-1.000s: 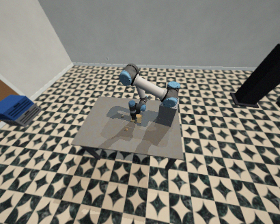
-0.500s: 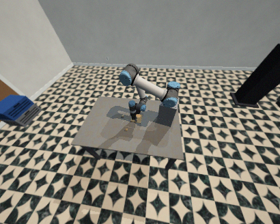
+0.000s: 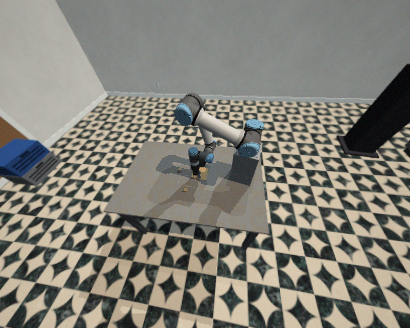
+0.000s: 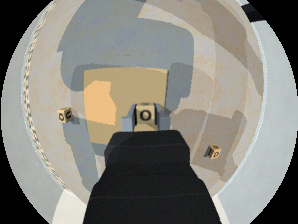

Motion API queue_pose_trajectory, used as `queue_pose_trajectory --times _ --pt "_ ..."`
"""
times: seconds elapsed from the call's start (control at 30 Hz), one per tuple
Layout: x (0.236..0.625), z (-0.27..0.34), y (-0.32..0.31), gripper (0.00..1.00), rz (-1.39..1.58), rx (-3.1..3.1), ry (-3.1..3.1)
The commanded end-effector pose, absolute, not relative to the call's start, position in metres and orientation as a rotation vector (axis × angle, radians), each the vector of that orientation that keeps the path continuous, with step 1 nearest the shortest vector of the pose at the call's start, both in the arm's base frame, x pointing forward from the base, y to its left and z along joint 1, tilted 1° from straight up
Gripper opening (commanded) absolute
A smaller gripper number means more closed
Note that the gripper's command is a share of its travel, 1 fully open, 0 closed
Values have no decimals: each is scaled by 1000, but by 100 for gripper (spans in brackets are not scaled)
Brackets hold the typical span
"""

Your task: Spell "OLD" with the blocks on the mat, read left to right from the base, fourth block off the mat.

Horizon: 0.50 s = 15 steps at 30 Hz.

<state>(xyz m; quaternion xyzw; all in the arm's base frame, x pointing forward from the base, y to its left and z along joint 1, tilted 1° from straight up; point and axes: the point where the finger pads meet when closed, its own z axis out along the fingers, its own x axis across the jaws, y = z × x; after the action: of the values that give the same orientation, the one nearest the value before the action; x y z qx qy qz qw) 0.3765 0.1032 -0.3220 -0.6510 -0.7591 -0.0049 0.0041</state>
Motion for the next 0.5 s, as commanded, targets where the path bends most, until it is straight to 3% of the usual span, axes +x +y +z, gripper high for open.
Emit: queue_pose_trajectory --times 0.0,0.27,0.3,0.43,0.47 --pt "377 -322 103 55 -17 -2040 -2379" --pt "377 -322 103 67 -17 -2040 -2379" --pt "377 -322 103 73 -17 -2040 -2379" --pt "377 -322 103 73 -17 -2040 -2379" --pt "377 -322 103 79 -17 -2040 -2379"
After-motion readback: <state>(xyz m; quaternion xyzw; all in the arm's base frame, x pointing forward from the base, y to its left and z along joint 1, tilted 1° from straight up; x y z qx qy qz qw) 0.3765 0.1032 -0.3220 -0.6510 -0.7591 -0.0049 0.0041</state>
